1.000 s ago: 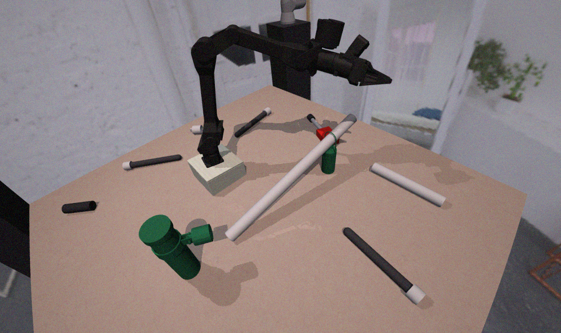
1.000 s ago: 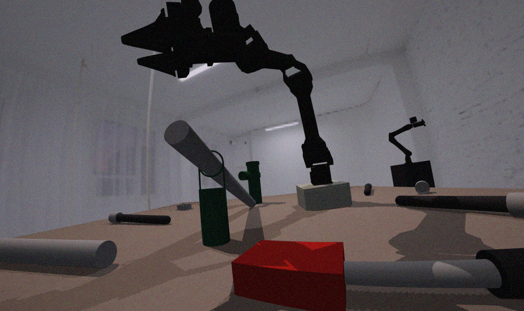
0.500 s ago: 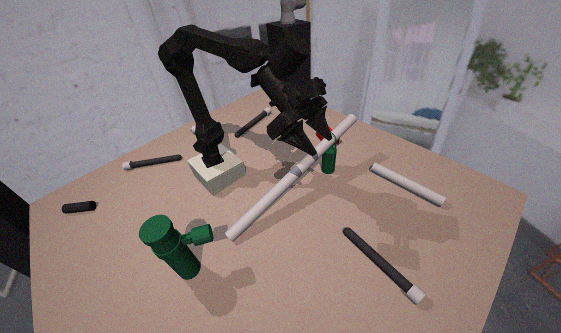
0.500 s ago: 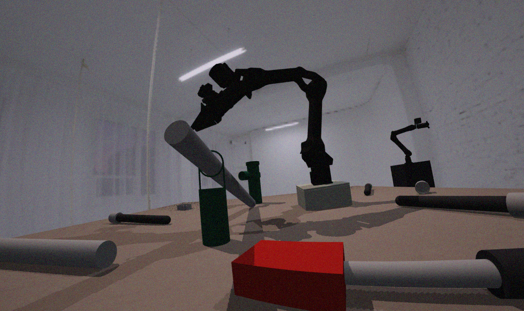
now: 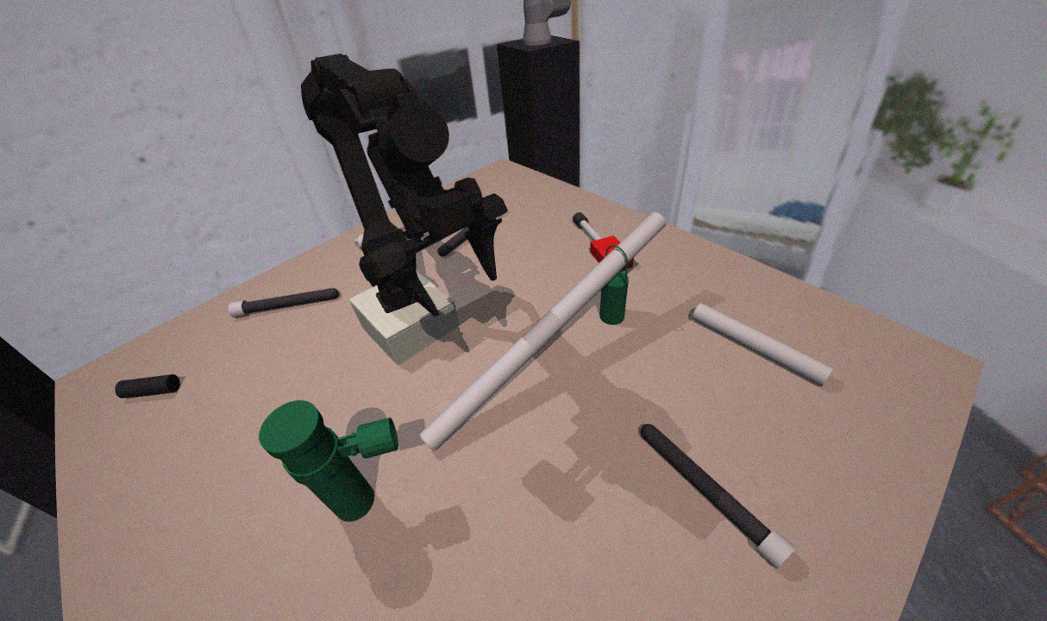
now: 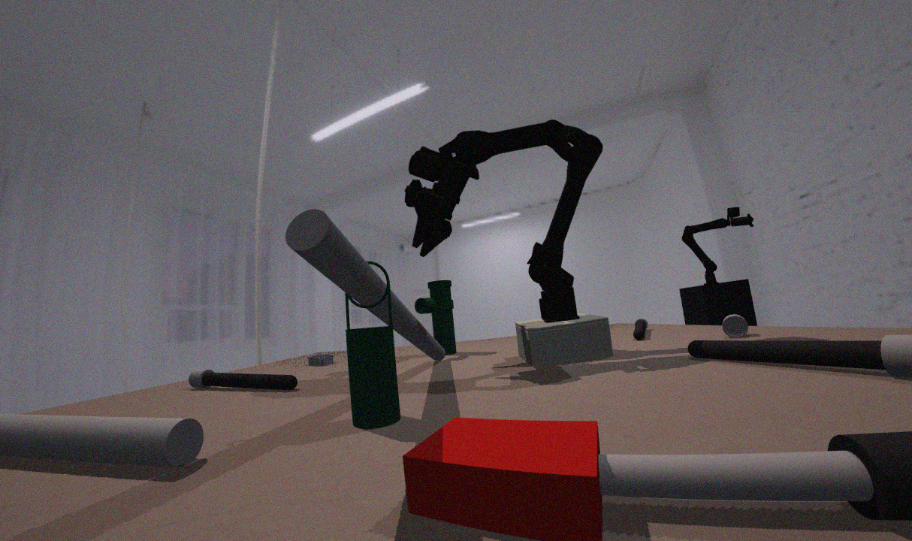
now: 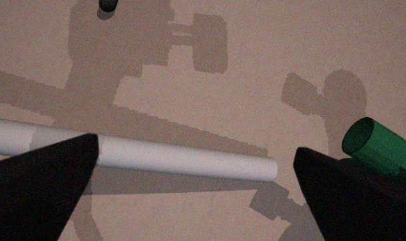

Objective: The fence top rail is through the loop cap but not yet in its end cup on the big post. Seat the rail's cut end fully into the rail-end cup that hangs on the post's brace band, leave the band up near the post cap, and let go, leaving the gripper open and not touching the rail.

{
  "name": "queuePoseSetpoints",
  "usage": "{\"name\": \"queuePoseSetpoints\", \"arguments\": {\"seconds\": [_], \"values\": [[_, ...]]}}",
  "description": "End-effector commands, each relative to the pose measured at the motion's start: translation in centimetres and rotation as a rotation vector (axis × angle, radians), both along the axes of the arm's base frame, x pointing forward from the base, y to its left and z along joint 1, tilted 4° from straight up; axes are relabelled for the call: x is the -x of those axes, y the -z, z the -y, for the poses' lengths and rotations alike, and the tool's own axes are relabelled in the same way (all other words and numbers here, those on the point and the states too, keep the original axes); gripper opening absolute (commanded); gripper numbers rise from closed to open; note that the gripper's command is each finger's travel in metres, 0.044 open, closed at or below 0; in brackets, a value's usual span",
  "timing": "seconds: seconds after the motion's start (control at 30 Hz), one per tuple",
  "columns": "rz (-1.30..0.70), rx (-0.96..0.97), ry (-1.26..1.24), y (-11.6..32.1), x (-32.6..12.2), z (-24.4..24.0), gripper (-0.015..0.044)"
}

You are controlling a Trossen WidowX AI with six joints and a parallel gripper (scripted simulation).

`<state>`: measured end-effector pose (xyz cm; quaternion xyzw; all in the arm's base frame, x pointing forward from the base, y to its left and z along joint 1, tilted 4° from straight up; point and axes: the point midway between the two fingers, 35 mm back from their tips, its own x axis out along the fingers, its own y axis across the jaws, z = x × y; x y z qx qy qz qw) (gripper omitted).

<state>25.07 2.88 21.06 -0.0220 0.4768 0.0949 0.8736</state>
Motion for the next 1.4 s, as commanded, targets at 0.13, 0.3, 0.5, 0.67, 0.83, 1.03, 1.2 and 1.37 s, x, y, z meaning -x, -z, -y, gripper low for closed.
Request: {"name": "queuePoseSetpoints", "arguments": {"seconds": [0.13,0.3,0.5,0.67,0.83,1.03,1.2,1.37], "values": [[0.035,0.199,-0.207,0.7,-1.5,3.3,0.044],[0.049,0.44,-0.463,1.7,-3.1,7.6,0.044],[0.026,0.721,-0.795,2.9,-3.9,13.2,0.044],[0.015,0.785,-0.879,3.3,-4.0,14.5,0.044],[0.015,0.785,-0.879,3.3,-4.0,14.5,0.044],[0.015,0.785,-0.879,4.3,-4.1,14.5,0.044],[0.015,0.785,-0.879,7.9,-4.2,14.3,0.044],[0.015,0.785,-0.879,8.1,-4.2,14.2,0.044]]}}
